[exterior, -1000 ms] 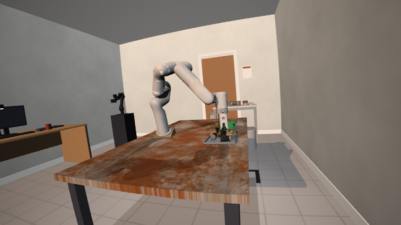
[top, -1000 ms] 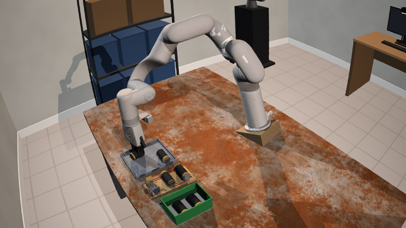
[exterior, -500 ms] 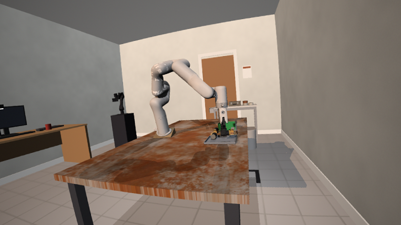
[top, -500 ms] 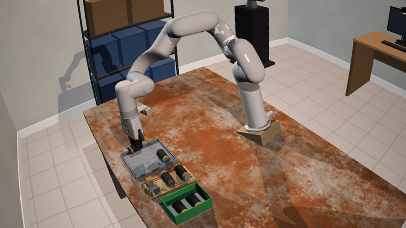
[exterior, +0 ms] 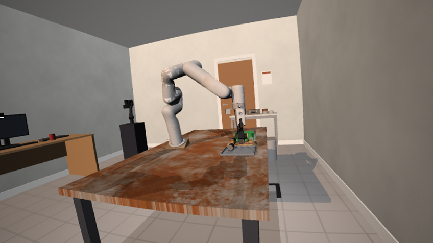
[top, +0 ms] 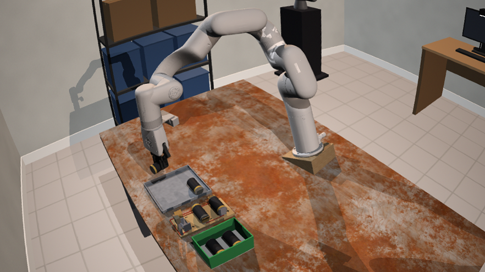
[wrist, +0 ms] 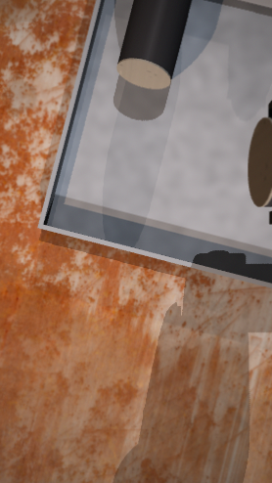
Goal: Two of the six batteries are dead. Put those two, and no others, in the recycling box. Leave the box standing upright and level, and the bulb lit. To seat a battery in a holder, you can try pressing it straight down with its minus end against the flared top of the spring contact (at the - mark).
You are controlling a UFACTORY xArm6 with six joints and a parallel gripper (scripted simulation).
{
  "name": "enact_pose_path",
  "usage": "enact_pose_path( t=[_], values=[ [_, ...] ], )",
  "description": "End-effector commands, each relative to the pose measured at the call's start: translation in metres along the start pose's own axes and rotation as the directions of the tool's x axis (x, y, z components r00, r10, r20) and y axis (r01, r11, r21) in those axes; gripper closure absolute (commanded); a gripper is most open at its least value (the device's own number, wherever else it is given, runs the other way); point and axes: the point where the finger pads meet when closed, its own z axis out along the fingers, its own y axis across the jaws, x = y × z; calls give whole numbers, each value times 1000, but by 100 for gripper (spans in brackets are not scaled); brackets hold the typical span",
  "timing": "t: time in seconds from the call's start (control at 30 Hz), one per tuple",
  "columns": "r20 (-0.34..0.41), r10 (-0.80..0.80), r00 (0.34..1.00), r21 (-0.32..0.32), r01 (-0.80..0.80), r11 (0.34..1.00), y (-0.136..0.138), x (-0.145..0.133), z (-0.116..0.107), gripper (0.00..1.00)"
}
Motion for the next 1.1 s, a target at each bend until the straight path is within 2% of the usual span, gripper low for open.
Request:
enact_pose_path(
  t=[0.0, 0.33, 0.67, 0.87, 1.07],
  values=[
    [3, 1, 1000, 3, -1, 1000, -1, 0, -44, 72],
    [3, -11, 1000, 3, 11, 1000, -1, 0, -44, 72],
    [3, -121, 993, 3, 121, 993, -1, 0, -44, 72],
    [2, -289, 957, 4, 289, 957, -1, 0, -44, 72],
    [2, -478, 878, 4, 478, 878, -1, 0, -44, 72]
  ],
)
